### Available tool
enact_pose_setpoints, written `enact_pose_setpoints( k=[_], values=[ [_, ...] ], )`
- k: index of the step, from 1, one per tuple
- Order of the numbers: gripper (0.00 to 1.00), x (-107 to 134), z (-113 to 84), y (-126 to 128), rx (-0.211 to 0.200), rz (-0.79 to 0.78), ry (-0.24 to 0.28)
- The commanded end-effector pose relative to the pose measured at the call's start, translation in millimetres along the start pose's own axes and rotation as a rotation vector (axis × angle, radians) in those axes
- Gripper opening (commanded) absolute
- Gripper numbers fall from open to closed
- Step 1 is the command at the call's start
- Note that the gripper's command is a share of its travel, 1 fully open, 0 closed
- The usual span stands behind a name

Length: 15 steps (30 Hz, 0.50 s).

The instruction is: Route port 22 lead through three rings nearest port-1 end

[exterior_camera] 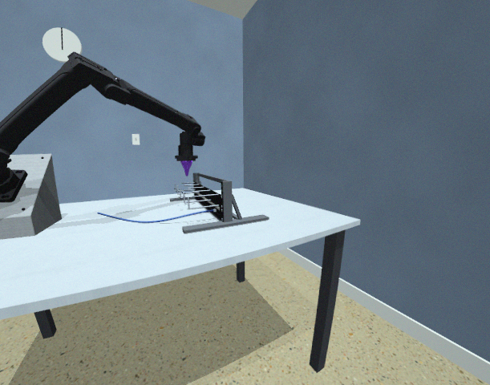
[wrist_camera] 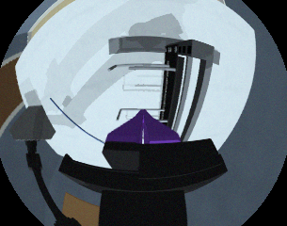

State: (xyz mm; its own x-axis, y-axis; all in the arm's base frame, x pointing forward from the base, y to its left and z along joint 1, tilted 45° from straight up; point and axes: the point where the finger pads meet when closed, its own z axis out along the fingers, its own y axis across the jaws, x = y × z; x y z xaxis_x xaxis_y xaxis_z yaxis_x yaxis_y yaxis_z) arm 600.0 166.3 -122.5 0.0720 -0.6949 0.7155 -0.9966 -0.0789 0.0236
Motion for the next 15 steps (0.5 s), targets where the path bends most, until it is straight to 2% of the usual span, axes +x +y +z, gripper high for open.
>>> enact_pose_setpoints(
  k=[1,10,14,15],
  values=[
    [0.00,-5.3,-54.9,-19.5,0.083,0.025,-0.030],
    [0.00,-5.3,-54.9,-19.5,0.083,0.025,-0.030],
    [0.00,1.3,-61.8,-19.6,0.092,0.006,-0.034],
    [0.00,-1.3,-47.6,-1.1,0.060,-0.032,-0.016]
  ],
)
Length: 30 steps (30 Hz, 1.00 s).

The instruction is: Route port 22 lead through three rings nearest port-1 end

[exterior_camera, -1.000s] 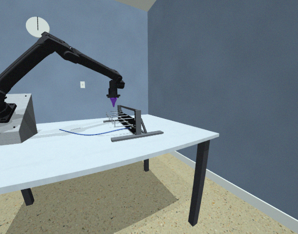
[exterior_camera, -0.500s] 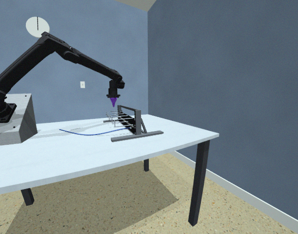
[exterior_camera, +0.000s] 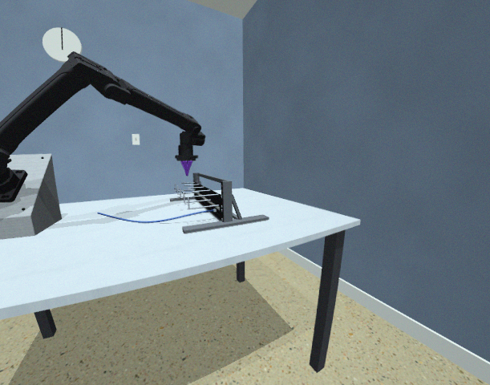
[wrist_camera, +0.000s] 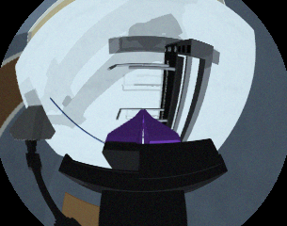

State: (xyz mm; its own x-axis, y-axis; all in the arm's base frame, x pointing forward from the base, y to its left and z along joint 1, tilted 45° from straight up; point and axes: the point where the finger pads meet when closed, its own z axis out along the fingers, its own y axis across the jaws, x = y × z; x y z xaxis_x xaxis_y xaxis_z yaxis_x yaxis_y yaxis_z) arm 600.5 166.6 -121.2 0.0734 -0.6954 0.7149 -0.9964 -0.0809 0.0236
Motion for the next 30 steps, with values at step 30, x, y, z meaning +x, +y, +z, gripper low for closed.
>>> enact_pose_setpoints(
  k=[30],
  values=[
    [0.00,138.7,-20.2,282.9,0.057,-0.665,-0.003]
  ],
)
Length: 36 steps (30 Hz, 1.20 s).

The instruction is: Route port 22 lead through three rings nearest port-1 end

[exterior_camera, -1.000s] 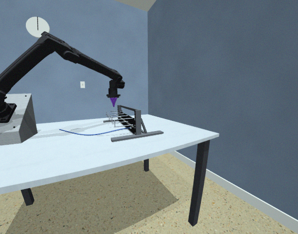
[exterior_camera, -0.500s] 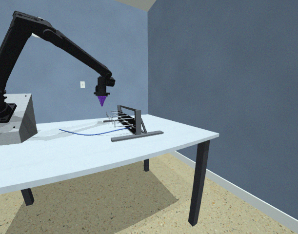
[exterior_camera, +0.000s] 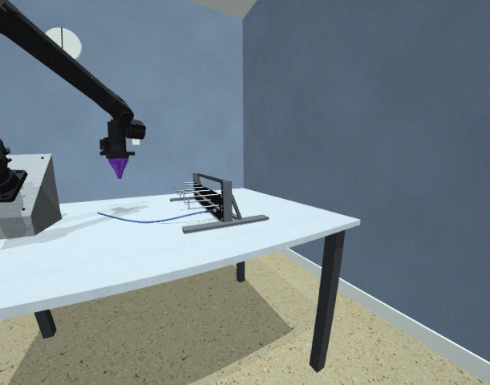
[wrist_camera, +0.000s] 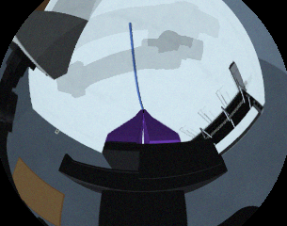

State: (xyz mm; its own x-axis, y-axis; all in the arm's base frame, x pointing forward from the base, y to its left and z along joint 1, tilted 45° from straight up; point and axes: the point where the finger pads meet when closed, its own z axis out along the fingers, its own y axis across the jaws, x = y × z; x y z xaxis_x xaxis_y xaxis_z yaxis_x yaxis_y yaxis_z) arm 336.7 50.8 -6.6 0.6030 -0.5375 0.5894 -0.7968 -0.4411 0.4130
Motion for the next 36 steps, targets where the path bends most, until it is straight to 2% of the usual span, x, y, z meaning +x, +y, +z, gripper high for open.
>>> enact_pose_setpoints(
  k=[1,6,7,36],
  values=[
    [0.00,-9.3,-10.3,9.4,0.061,-0.099,0.010],
    [0.00,-11.5,-7.4,16.9,0.059,-0.114,0.012],
    [0.32,-10.8,-8.4,10.2,0.060,-0.113,0.012],
    [0.32,-10.9,-8.2,9.9,0.060,-0.111,0.012]
  ],
)
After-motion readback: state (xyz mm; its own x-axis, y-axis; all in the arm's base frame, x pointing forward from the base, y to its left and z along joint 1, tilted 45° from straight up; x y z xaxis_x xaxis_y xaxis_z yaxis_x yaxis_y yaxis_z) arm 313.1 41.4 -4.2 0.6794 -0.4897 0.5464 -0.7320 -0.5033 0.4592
